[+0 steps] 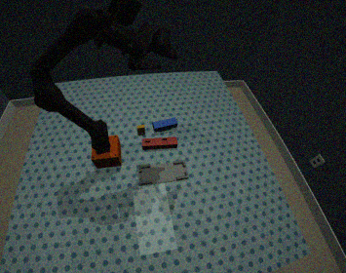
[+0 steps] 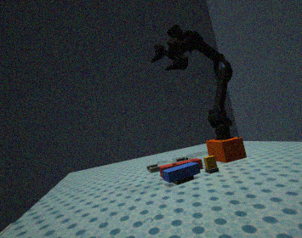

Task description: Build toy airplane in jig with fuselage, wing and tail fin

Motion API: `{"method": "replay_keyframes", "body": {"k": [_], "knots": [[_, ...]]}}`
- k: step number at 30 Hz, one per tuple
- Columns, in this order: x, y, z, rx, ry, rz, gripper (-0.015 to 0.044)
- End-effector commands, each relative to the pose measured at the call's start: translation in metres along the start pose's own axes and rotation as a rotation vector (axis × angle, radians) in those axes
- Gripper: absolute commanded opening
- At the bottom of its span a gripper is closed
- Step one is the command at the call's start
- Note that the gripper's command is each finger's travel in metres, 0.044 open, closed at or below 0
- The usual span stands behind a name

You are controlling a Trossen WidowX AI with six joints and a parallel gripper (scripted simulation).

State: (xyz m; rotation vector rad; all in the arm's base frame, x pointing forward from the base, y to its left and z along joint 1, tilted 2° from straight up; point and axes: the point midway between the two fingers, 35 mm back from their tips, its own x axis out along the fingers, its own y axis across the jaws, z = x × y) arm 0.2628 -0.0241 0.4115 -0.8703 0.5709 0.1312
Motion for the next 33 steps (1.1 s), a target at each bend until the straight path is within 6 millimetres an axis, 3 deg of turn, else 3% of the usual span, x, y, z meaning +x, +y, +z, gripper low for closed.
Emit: {"method": "replay_keyframes", "body": {"k": [1, 6, 11, 15, 19, 30, 33], "knots": [[0.062, 0.032, -0.019, 0.191, 0.122, 0.144, 0.044], [0.12, 0.077, -0.051, 0.413, 0.296, 0.275, 0.044], [0.163, 0.131, -0.091, 0.64, 0.511, 0.373, 0.044], [0.184, 0.179, -0.129, 0.819, 0.715, 0.422, 0.044], [0.191, 0.225, -0.163, 0.972, 0.919, 0.439, 0.044], [0.191, 0.229, -0.167, 0.987, 0.941, 0.439, 0.044], [0.207, 0.248, -0.179, 0.988, 0.941, 0.439, 0.044]]}}
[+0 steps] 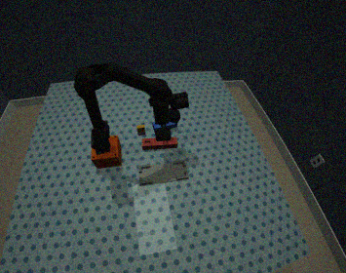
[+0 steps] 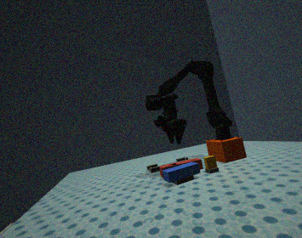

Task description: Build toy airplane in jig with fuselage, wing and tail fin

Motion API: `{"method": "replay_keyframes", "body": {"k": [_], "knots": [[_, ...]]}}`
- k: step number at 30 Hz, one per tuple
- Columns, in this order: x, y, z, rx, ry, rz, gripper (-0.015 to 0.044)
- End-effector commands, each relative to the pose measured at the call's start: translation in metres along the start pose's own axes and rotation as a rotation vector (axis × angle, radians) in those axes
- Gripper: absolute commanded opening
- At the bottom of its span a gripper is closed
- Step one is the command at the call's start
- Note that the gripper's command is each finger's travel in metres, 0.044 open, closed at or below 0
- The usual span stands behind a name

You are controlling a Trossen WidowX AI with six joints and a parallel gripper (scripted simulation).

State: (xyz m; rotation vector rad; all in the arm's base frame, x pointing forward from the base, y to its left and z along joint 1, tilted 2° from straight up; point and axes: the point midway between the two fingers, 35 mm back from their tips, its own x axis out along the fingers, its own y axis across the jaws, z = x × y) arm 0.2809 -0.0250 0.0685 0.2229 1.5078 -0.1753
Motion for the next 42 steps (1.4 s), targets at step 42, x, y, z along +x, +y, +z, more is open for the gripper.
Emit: {"method": "replay_keyframes", "body": {"k": [42], "knots": [[0.108, 0.0, -0.007, 0.011, 0.026, 0.002, 0.044]]}}
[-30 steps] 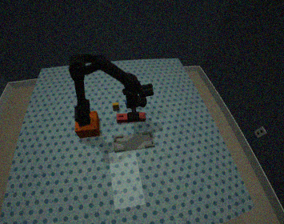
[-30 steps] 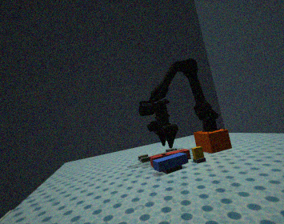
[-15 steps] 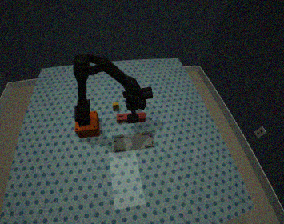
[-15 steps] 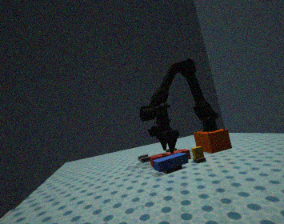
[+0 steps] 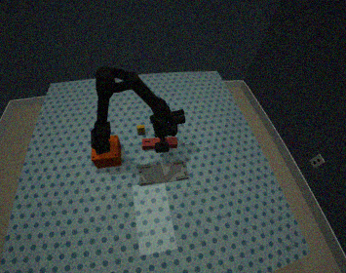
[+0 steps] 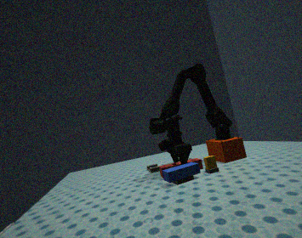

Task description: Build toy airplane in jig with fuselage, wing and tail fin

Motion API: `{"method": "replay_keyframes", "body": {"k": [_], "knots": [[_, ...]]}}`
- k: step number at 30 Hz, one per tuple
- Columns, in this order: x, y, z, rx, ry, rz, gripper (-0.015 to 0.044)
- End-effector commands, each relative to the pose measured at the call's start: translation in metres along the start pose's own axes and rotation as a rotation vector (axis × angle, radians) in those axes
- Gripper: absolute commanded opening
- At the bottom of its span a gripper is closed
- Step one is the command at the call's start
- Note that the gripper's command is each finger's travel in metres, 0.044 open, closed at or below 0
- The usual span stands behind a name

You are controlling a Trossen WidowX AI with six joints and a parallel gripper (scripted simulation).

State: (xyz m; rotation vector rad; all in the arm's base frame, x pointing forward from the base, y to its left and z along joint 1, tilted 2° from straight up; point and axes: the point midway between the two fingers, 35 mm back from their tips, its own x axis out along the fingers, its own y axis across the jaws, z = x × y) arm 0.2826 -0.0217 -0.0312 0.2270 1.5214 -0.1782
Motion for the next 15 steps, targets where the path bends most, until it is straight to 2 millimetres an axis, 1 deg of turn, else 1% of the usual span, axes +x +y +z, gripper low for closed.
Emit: {"method": "replay_keyframes", "body": {"k": [1, 6, 15], "knots": [[0.0101, 0.0003, -0.0031, 0.007, 0.012, 0.003, 0.044], [0.0155, 0.0002, -0.0037, 0.007, 0.013, 0.003, 0.044], [0.0155, 0.0002, -0.0037, 0.007, 0.013, 0.003, 0.0204]]}}
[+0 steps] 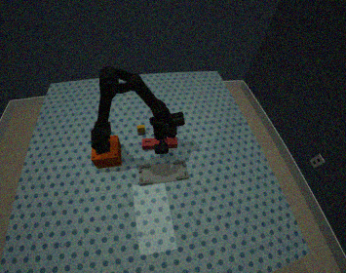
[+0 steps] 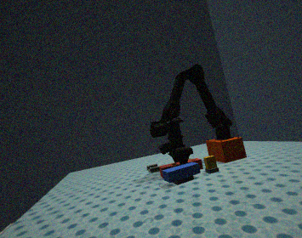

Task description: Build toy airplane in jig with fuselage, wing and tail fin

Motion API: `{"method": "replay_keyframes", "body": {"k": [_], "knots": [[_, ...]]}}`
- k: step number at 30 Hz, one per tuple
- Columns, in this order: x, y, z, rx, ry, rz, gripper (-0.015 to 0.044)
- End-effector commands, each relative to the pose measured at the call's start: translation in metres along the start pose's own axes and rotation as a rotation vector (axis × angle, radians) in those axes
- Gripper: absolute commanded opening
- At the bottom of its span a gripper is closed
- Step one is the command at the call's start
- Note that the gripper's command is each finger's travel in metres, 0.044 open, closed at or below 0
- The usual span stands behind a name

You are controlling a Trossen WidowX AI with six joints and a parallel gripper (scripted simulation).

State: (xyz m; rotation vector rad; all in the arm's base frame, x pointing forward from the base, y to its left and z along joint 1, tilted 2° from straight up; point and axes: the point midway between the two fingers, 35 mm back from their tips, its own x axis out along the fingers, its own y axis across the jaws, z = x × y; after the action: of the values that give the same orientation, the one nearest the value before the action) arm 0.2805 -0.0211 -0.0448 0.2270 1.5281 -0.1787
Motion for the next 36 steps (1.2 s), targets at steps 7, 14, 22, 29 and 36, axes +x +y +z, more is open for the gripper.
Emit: {"method": "replay_keyframes", "body": {"k": [7, 14, 22, 29, 36], "knots": [[0.002, 0.001, -0.001, 0.006, 0.006, 0.004, 0.0138], [-0.006, -0.001, 0.006, 0.039, -0.019, -0.007, 0.0], [-0.025, -0.001, 0.01, 0.036, -0.018, -0.007, 0.0], [-0.046, 0.0, 0.011, 0.03, -0.013, -0.004, 0.0], [-0.067, 0.0, 0.011, 0.037, -0.013, -0.003, 0.0]]}}
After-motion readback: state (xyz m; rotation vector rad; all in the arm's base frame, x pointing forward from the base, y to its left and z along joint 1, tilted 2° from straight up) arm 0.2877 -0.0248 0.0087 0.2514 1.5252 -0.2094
